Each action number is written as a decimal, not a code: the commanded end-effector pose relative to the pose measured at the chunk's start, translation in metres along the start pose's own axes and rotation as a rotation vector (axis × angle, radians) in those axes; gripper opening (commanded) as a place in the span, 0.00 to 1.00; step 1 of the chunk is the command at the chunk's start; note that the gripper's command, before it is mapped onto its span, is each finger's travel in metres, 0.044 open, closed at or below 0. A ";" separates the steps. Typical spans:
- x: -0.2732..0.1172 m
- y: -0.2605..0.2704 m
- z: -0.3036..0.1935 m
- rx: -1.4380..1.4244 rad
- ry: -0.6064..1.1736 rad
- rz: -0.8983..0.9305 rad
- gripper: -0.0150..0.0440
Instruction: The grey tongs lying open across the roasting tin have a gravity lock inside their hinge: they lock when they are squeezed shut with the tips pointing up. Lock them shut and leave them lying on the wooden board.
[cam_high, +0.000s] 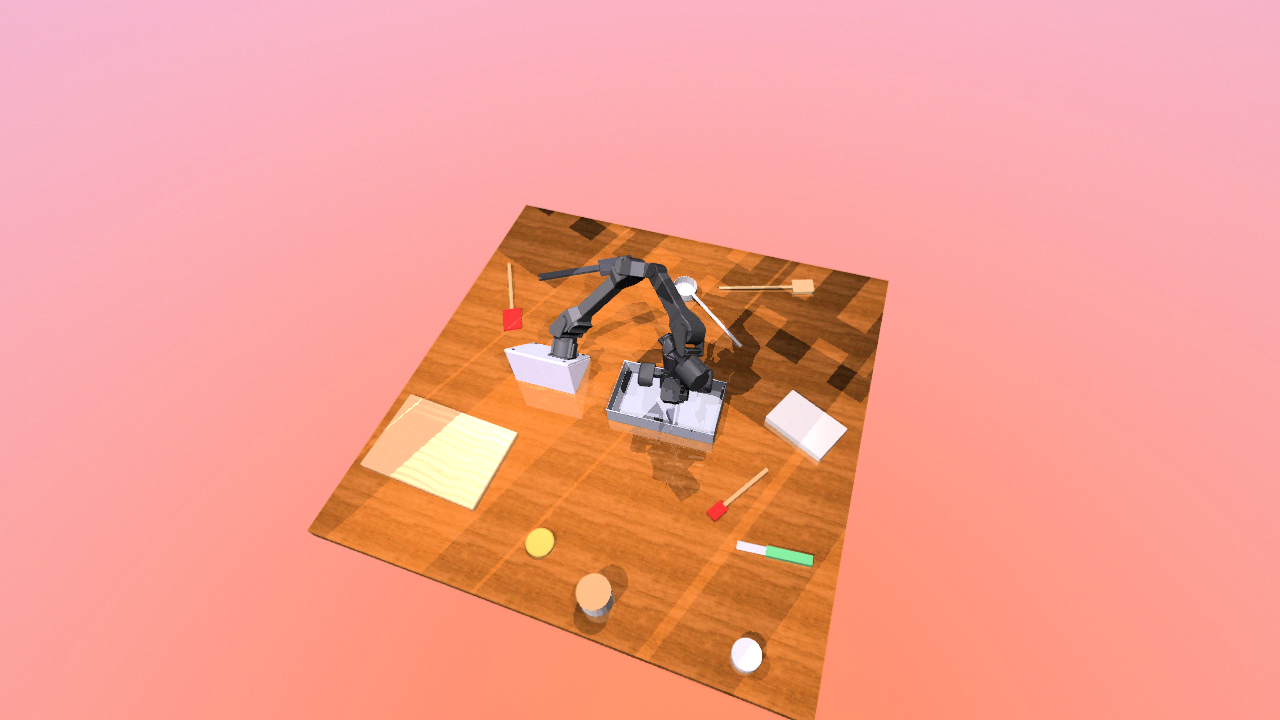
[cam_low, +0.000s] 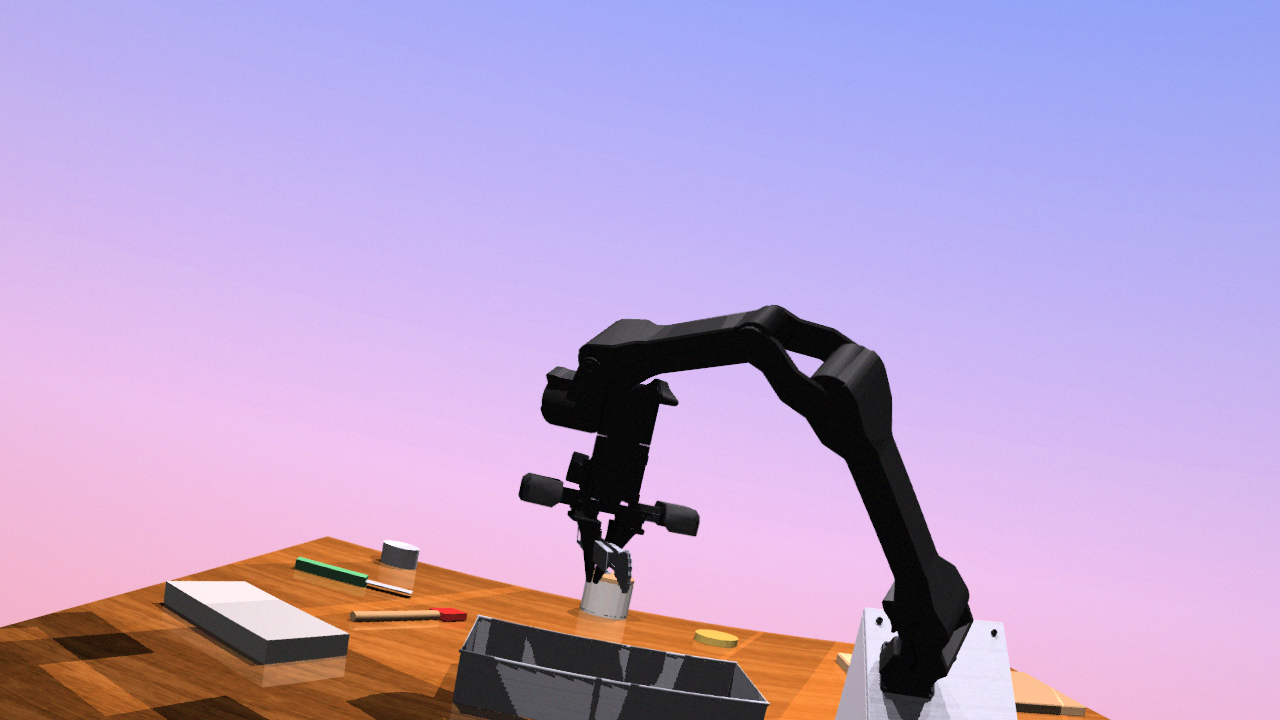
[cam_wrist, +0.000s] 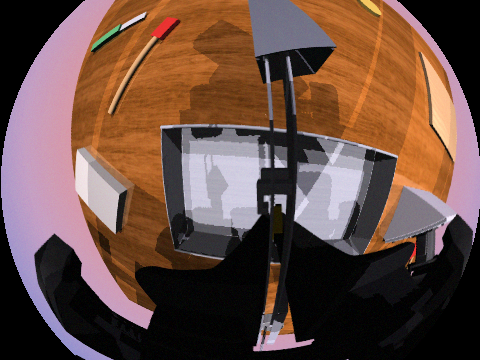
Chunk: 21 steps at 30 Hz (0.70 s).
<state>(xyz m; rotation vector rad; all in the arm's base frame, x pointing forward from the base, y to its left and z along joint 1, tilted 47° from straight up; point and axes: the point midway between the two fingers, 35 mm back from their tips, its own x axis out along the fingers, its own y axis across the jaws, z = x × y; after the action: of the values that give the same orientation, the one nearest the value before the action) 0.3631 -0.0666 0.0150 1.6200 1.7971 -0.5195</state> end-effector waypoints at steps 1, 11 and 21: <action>0.002 0.000 -0.002 -0.008 0.004 -0.015 0.00; 0.001 -0.006 0.013 -0.035 -0.001 -0.018 0.00; -0.015 -0.043 0.088 -0.212 -0.033 -0.021 0.00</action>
<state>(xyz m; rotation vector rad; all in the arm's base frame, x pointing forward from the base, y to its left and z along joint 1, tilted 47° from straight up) 0.3447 -0.1254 -0.0324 1.4789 1.7938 -0.3841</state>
